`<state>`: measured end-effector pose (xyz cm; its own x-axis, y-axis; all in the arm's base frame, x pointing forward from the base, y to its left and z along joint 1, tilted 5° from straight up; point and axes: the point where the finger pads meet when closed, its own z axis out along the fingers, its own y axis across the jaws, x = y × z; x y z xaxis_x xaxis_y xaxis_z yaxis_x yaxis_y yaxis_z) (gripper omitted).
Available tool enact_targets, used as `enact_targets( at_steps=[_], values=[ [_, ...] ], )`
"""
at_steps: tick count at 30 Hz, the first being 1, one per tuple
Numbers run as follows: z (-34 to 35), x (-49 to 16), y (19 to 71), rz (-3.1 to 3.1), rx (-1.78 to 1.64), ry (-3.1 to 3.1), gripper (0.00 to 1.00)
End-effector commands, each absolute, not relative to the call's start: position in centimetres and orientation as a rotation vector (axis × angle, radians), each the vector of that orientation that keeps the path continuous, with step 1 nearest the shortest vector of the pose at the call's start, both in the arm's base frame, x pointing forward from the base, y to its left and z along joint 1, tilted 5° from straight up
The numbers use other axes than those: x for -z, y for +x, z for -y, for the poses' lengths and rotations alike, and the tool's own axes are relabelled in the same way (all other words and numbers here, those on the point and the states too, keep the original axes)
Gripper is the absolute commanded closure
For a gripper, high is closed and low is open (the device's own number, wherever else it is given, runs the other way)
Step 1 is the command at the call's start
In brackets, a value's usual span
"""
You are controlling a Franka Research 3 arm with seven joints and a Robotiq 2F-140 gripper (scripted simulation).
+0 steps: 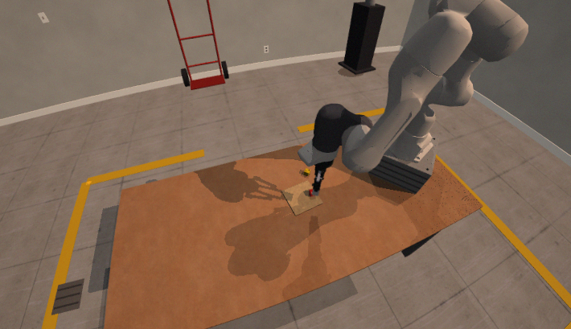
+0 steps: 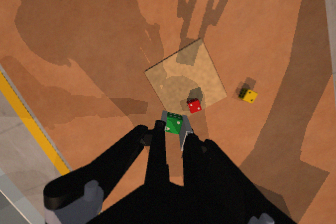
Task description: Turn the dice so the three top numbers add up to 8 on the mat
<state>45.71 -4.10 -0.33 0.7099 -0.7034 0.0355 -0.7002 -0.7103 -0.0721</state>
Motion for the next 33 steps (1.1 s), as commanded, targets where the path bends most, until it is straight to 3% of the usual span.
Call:
enact_targets(
  at_steps=[1,33],
  values=[
    [4.6,0.4,46.0,-0.918,0.094,-2.933,0.87],
    [9.7,0.1,48.3,-0.311,0.114,-3.071,0.87]
  ],
)
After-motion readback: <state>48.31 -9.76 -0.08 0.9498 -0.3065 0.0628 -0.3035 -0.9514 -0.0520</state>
